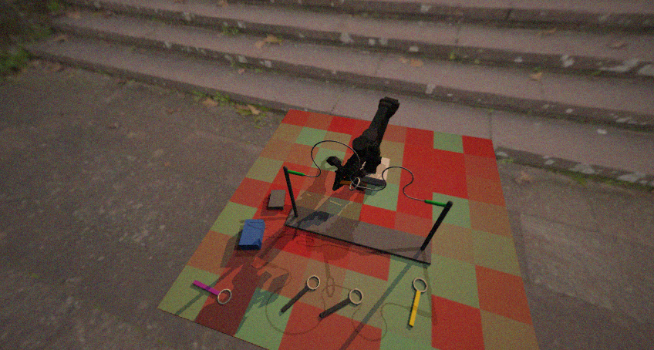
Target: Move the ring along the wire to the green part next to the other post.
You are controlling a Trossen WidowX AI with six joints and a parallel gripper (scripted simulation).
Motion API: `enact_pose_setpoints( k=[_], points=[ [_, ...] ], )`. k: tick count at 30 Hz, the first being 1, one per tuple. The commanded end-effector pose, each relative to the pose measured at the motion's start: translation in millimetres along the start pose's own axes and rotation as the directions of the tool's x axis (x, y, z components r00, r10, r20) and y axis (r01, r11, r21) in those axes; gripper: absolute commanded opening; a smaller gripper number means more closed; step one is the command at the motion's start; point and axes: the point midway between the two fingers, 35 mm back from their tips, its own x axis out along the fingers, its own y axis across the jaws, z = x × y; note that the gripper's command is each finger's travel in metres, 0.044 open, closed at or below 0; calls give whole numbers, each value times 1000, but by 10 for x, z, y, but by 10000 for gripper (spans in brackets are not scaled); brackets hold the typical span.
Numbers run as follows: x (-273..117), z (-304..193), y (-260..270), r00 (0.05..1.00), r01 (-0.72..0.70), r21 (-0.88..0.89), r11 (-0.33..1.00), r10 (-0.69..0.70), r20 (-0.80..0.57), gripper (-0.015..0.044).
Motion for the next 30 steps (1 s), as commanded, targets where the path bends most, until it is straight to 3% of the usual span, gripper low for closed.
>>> enact_pose_setpoints(
  k=[1,16,30],
  points=[
    [-24,-10,136,999,-40,79,996,41,-13,-150],
    [-152,106,632,978,-191,357,914,208,-11,-150],
    [-278,263,918,955,-262,499,826,297,10,-150]
  ],
)
